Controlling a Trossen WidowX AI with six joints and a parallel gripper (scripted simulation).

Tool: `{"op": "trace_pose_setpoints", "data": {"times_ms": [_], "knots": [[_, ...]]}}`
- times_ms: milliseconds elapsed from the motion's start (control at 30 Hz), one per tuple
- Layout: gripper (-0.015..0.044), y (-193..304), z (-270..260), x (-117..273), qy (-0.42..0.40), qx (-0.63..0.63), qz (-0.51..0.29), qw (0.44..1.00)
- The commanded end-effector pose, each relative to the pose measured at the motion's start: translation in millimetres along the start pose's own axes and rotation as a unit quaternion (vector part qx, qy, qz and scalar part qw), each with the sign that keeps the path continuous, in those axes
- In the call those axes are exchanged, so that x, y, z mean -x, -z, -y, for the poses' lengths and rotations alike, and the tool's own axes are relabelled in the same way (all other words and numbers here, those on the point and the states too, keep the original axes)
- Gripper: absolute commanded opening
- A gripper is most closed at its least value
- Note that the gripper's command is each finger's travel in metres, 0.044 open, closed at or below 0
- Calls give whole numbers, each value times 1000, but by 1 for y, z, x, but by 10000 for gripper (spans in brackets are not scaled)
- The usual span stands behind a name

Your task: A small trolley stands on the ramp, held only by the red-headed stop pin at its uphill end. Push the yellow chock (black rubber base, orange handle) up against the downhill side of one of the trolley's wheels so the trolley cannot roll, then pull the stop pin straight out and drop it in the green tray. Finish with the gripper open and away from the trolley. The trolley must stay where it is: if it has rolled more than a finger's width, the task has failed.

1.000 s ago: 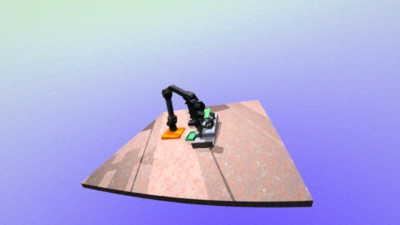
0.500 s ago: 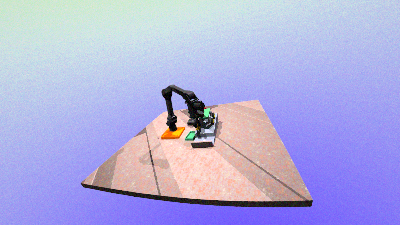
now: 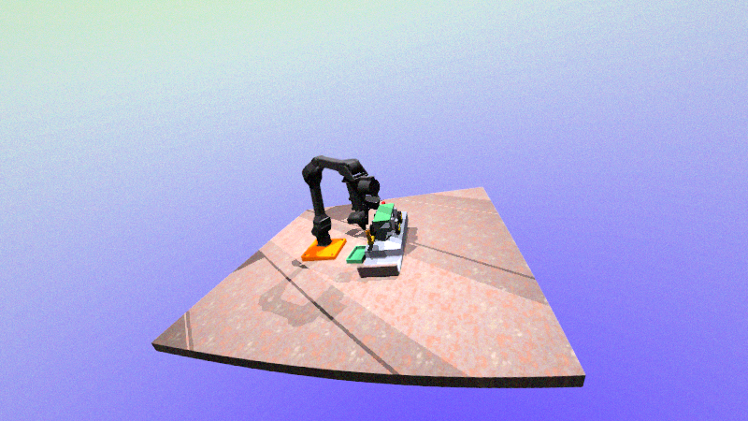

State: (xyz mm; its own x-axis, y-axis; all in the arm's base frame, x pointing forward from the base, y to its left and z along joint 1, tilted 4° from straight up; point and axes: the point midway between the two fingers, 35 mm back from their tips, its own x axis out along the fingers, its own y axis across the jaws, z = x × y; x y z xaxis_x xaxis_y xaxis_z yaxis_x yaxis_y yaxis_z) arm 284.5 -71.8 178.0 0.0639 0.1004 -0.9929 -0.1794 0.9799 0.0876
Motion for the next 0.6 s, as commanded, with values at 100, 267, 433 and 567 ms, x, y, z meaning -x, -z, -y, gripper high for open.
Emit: {"op": "trace_pose_setpoints", "data": {"times_ms": [100,267,433,567], "knots": [[269,-2,-1,0,0,2,4,1000],[190,-26,-25,20,-3,-28,64,998],[190,-33,-47,22,-21,-119,62,991],[190,-37,-64,22,-35,-190,57,979]]}}
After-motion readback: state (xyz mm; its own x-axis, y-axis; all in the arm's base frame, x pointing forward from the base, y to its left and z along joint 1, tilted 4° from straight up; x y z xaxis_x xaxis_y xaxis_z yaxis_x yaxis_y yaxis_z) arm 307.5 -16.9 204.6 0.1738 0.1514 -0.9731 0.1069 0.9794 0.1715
